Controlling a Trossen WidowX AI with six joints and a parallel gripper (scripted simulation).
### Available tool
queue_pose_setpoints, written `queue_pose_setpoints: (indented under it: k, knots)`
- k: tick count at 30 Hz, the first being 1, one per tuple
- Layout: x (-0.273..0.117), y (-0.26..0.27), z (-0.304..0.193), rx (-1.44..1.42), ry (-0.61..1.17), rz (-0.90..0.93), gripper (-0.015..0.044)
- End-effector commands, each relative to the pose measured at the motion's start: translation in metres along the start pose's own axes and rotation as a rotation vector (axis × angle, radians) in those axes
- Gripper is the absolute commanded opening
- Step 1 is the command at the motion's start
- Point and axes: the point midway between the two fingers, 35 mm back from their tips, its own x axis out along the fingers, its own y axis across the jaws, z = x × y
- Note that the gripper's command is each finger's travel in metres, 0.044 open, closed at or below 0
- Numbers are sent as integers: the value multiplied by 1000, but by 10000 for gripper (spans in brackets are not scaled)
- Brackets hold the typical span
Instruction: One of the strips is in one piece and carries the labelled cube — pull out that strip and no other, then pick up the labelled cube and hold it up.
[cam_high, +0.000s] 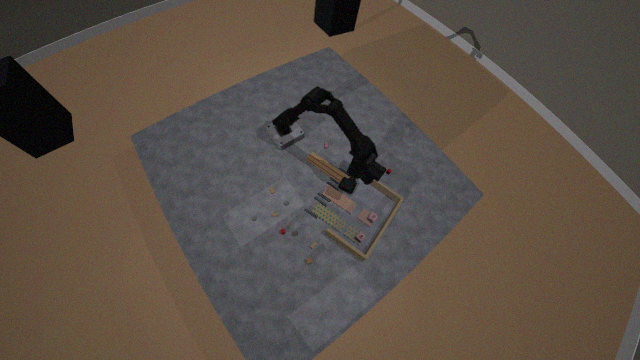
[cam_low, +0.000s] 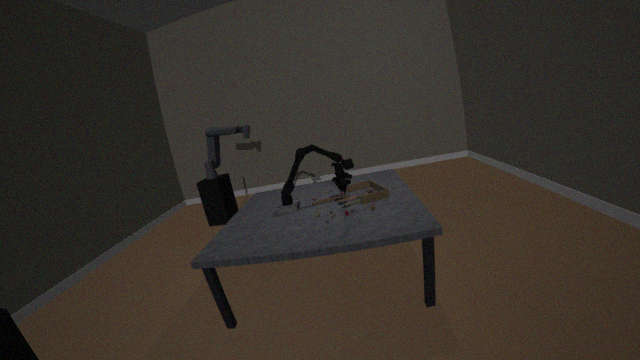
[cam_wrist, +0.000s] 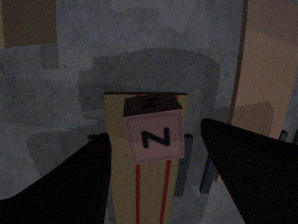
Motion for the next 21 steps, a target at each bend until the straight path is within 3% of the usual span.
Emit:
queue_pose_setpoints:
  k: [1, 13, 17, 21]
  knots:
    - [9, 0, 0, 4, 2, 2, 250]
    - [21, 0, -1, 4, 2, 2, 250]
    - [19, 0, -1, 1, 3, 1, 145]
    - [19, 0, -1, 1, 3, 1, 118]
